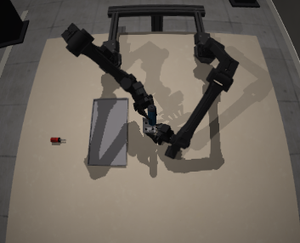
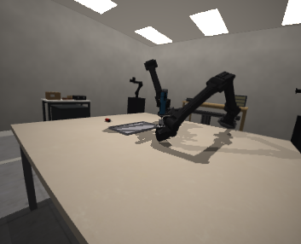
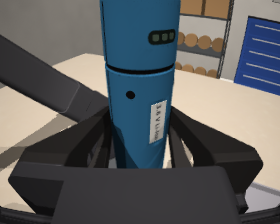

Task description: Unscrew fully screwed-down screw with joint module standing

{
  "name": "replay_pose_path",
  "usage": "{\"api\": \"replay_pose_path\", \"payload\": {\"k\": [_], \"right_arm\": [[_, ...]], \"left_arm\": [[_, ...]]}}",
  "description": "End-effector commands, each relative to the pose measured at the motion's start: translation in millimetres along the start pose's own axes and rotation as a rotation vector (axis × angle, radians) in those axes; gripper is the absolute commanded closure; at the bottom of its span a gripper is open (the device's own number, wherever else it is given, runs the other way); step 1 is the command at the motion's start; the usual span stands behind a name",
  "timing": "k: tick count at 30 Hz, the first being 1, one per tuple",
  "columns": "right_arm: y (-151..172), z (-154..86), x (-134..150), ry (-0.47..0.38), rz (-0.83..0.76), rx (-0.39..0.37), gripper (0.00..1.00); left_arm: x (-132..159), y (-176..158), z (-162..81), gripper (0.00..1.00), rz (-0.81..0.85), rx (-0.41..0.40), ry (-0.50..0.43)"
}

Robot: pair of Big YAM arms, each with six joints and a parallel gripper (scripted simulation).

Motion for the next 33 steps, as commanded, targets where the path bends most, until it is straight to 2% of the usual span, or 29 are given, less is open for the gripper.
{"api": "replay_pose_path", "payload": {"k": [1,11,13,24,33], "right_arm": [[-2,5,-24,-0.046,-0.005,0.004,0.58],[-6,13,-38,-0.054,-0.001,0.012,0.58],[-10,13,-43,-0.082,0.004,0.028,0.58],[-8,15,-43,-0.05,0.001,0.011,0.58],[-12,15,-50,-0.072,0.006,0.025,0.58]], "left_arm": [[-8,8,-4,0.41,0.026,-0.015,0.0],[-8,8,-4,0.41,0.026,-0.015,0.0],[-8,8,-4,0.41,0.026,-0.015,0.0],[-8,8,-4,0.41,0.026,-0.015,0.0],[-8,8,-4,0.41,0.026,-0.015,0.0]]}}
Point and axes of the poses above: on each arm, the point where the finger pads meet when closed, its own z axis out along the fingers, its own y axis across the jaws, x = y × z, the point moved 3 cm from there along -z, back along the fingers, and after that the axes turned 9 degrees about -z, right-handed, at the moved point
